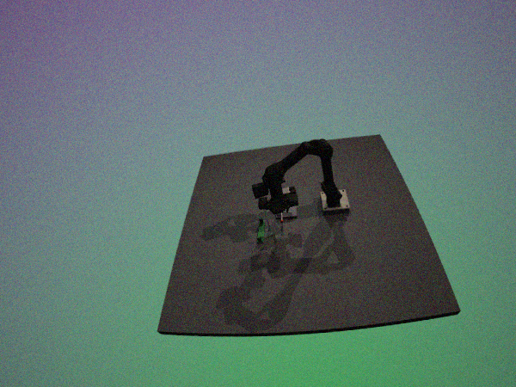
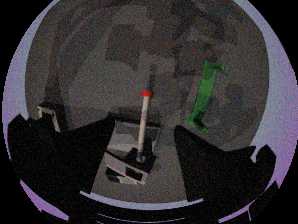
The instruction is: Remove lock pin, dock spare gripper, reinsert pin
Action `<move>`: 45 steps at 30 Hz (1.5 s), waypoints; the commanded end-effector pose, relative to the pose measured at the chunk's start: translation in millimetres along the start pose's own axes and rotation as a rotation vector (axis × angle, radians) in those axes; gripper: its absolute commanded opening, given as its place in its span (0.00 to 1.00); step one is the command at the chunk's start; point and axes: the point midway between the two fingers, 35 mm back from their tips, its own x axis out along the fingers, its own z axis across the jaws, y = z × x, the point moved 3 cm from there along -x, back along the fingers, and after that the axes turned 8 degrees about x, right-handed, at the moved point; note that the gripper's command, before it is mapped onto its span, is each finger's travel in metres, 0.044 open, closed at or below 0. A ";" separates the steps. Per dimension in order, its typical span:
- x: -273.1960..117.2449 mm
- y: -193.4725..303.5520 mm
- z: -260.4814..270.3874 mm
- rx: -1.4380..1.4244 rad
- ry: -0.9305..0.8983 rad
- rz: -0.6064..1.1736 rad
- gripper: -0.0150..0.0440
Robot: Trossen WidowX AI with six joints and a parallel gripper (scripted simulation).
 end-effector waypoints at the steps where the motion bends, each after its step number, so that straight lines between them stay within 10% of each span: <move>1: 6.6 -0.9 0.6 -0.004 -0.002 -0.005 0.76; 40: 54.7 -2.8 1.6 -0.004 -0.003 -0.005 0.76; 45: 54.7 -2.8 1.6 -0.004 -0.003 -0.005 0.54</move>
